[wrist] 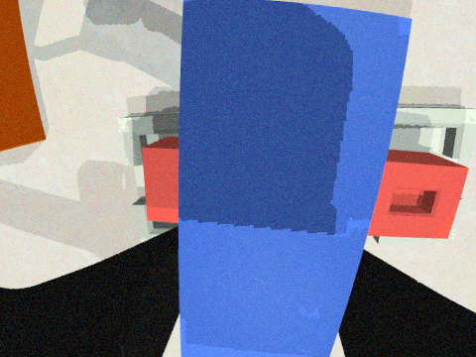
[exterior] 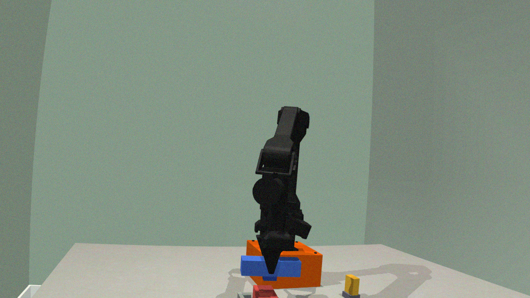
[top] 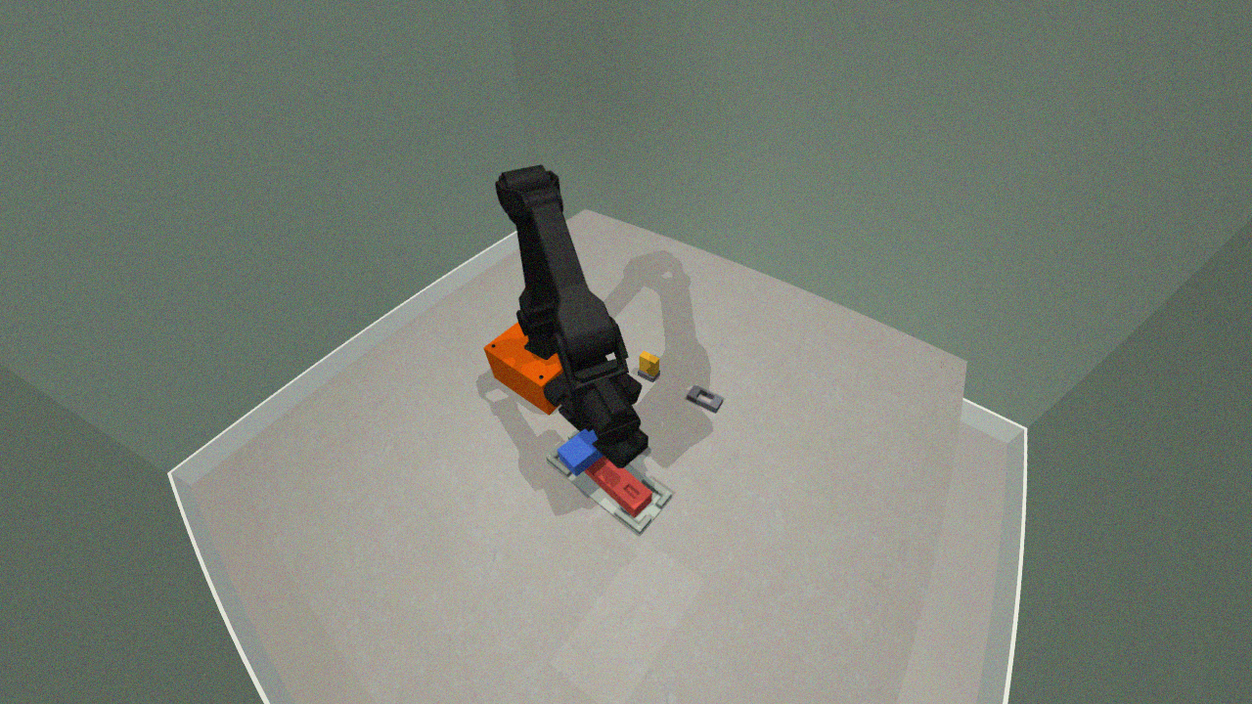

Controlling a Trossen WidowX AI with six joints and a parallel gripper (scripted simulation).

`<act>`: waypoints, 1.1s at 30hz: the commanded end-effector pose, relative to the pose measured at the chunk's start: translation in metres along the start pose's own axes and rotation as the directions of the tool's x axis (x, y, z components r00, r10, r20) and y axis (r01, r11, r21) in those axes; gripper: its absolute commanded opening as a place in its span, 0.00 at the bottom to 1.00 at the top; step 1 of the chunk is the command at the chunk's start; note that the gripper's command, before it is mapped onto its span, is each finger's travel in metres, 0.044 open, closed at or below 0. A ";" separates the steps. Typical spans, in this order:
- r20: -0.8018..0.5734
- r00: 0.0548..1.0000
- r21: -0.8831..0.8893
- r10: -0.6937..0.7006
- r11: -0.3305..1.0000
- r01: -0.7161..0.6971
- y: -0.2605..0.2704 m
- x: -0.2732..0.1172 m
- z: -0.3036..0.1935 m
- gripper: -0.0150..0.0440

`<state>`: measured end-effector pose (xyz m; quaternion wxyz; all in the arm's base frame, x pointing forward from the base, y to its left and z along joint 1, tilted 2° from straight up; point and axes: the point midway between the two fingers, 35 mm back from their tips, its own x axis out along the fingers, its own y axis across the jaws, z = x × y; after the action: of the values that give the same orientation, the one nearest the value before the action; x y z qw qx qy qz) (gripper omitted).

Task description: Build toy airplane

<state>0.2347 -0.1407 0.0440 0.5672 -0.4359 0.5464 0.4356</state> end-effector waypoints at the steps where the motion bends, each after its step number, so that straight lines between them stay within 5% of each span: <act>1: 0.001 1.000 -0.035 -0.008 0.999 0.008 0.002 0.000 -0.004 0.25; 9: 0.001 1.000 -0.035 -0.008 0.999 0.008 0.002 0.000 -0.004 0.58; 33: 0.001 1.000 -0.035 -0.008 0.999 0.008 0.001 0.023 -0.004 0.58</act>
<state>0.2328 -0.1443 0.0246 0.5614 -0.4476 0.5375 0.4422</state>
